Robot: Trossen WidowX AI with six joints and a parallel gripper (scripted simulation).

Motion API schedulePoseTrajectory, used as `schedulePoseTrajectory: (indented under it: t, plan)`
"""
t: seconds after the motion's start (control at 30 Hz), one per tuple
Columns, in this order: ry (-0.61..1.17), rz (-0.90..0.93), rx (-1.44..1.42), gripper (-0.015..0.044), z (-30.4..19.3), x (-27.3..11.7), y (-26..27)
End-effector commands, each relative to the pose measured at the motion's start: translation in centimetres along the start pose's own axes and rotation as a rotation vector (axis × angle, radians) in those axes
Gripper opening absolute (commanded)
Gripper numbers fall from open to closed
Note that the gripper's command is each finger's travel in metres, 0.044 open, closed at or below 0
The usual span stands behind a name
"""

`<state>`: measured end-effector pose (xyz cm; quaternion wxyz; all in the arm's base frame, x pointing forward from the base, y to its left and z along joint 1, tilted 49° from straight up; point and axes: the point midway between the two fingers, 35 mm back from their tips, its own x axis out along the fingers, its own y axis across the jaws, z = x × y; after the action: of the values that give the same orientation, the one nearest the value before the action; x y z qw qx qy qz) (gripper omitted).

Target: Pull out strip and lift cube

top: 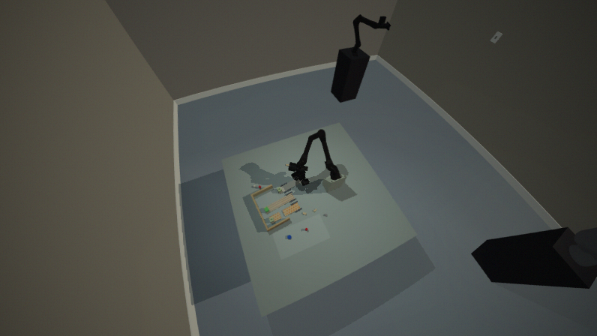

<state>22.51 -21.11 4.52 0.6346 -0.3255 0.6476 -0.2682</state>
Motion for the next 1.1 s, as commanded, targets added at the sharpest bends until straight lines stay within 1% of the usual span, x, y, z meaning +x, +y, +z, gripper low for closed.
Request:
schedulePoseTrajectory:
  t: [0.0, 0.07, 0.27, 0.43, 0.83, 1.07]
  plan:
    - [0.015, 0.005, 0.004, 0.0, 0.4, -2.4, 0.1]
    - [0.025, 0.003, 0.004, 0.0, 0.4, -3.8, 0.0]
    - [0.026, 0.002, 0.004, 0.0, 0.3, -4.0, 0.1]
    - [0.025, 0.005, -0.181, 0.0131, 2.7, -3.8, 0.1]
    - [0.024, 0.005, -0.184, 0.044, 6.8, -4.4, 0.0]
    - [0.023, 0.005, -0.183, 0.044, 9.4, -4.8, -0.1]
